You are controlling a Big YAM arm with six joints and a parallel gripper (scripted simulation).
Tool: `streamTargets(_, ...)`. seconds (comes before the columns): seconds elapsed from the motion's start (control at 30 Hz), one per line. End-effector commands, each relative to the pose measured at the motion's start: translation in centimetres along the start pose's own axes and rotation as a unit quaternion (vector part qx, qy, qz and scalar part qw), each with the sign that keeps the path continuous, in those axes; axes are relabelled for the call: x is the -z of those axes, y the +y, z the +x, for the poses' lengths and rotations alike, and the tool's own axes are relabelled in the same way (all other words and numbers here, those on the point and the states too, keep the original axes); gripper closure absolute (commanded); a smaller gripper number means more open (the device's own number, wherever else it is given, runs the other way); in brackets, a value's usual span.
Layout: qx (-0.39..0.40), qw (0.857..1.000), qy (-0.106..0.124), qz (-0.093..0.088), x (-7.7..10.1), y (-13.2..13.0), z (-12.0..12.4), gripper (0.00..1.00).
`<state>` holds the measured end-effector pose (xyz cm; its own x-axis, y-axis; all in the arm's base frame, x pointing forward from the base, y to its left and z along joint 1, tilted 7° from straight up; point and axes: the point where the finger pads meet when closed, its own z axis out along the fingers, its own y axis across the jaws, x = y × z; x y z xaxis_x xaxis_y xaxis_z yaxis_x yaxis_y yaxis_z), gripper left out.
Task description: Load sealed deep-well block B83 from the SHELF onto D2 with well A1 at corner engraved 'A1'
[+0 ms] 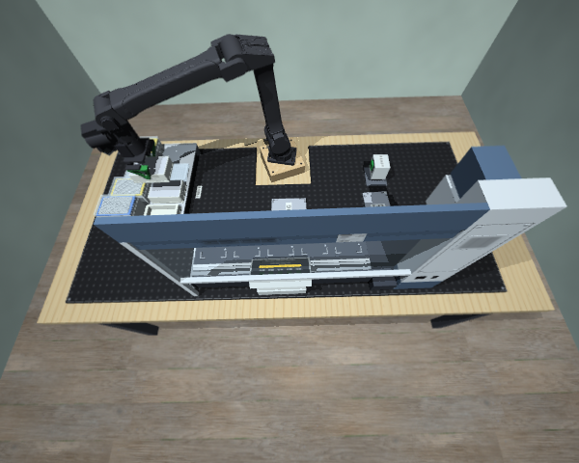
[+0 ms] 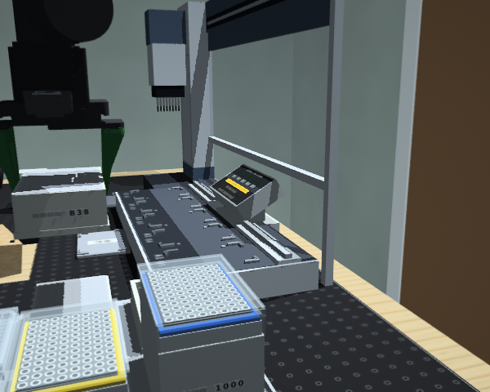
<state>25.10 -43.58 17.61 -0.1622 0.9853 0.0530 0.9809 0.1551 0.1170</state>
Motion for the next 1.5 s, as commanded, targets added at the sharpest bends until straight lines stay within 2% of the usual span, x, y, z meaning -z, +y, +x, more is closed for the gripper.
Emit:
streamTargets(0.0,0.006,0.999,-0.045,-0.014,4.1,0.4,-2.0,1.00)
streamTargets(1.17,0.006,0.999,-0.045,-0.014,4.1,0.4,-2.0,1.00)
streamTargets(1.2,0.005,1.000,-0.028,-0.009,2.4,0.4,0.1,1.00)
streamTargets(1.37,0.004,1.000,-0.028,-0.010,2.1,0.8,2.7,1.00)
streamTargets(1.47,0.004,0.999,-0.030,-0.010,2.1,0.8,3.1,1.00)
